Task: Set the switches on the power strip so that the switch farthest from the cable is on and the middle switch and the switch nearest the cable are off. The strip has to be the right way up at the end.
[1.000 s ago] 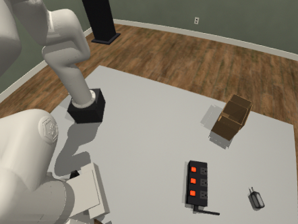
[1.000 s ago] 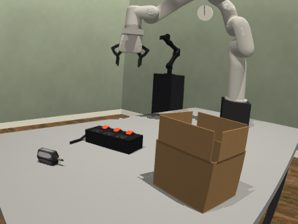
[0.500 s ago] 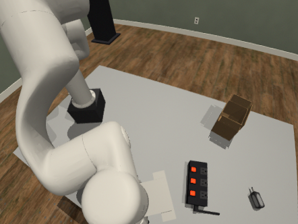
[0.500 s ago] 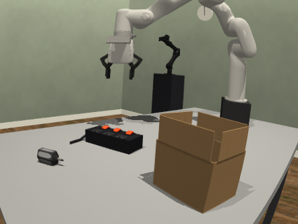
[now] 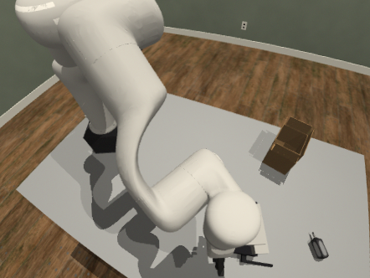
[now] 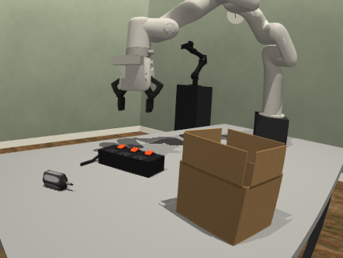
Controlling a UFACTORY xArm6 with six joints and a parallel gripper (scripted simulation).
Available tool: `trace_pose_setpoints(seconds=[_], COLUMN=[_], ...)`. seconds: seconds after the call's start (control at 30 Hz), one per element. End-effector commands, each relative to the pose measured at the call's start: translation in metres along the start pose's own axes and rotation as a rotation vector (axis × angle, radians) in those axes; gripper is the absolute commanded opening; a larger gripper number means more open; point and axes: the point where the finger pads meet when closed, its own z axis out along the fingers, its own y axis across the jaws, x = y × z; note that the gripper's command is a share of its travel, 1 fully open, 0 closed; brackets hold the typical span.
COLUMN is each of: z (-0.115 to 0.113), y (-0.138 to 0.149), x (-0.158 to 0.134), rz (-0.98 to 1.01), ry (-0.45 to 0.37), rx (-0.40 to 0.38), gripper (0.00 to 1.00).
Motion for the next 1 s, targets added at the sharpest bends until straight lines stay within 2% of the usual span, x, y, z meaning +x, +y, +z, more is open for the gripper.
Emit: trace_pose_setpoints(seconds=[0.0, 0.2, 0.97], z=[0.01, 0.019, 0.02], y=[-0.006, -0.017, -0.017], x=[0.023, 0.037, 0.038], rz=[0.05, 0.082, 0.083], ry=[-0.011, -0.014, -0.014], rx=[-0.003, -0.003, -0.003], gripper=[1.0, 1.0, 1.0])
